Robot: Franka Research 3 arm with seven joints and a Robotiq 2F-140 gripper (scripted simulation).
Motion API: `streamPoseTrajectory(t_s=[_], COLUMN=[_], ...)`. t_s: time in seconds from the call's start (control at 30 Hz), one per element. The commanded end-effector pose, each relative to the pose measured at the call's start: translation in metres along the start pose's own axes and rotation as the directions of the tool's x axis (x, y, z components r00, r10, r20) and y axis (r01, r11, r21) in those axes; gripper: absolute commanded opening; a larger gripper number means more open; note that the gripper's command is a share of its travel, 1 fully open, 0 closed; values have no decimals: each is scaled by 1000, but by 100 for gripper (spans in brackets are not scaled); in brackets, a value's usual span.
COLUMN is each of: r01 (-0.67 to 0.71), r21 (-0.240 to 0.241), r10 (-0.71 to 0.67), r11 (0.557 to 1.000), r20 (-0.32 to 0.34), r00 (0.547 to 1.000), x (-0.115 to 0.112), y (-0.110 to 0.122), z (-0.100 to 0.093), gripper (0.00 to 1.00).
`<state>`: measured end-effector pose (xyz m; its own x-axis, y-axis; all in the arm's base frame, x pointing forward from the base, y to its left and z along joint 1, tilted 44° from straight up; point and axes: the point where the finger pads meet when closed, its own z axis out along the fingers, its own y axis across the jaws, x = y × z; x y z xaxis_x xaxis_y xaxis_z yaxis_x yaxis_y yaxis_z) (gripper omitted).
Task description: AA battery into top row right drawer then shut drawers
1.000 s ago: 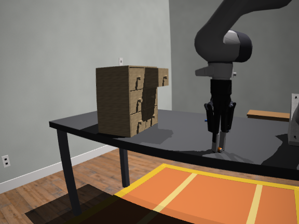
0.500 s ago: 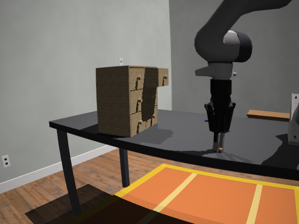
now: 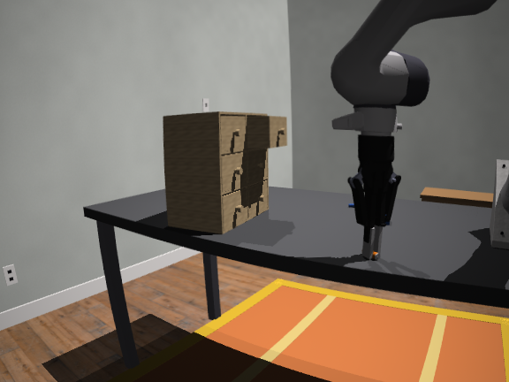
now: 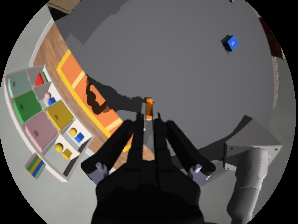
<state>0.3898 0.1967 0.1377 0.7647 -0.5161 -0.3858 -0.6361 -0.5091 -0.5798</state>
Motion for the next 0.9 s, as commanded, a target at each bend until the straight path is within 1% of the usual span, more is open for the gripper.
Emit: streamPoseTrajectory(t_s=[0.0,0.13,0.2,0.27,0.4,0.47,0.53,0.57,0.87], r01=[3,3,3,3,3,3,3,3,3], r21=[2,2,2,2,2,2,2,2,2], r10=[-3,-3,-3,-3,-3,-3,-3,-3,-3], r11=[1000,1000,1000,1000,1000,1000,1000,1000,1000], r20=[-1,-1,-1,-1,-1,-1,-1,-1,-1], r00=[1000,1000,1000,1000,1000,1000,1000,1000,1000], x=[0,0,0,0,0,0,0,0,0], y=[-1,-1,-1,-1,-1,-1,-1,-1,-1], z=[1,-1,-9,-25,-74,-74,-92,-97,-99], gripper=[15,15,15,15,15,15,15,15,15])
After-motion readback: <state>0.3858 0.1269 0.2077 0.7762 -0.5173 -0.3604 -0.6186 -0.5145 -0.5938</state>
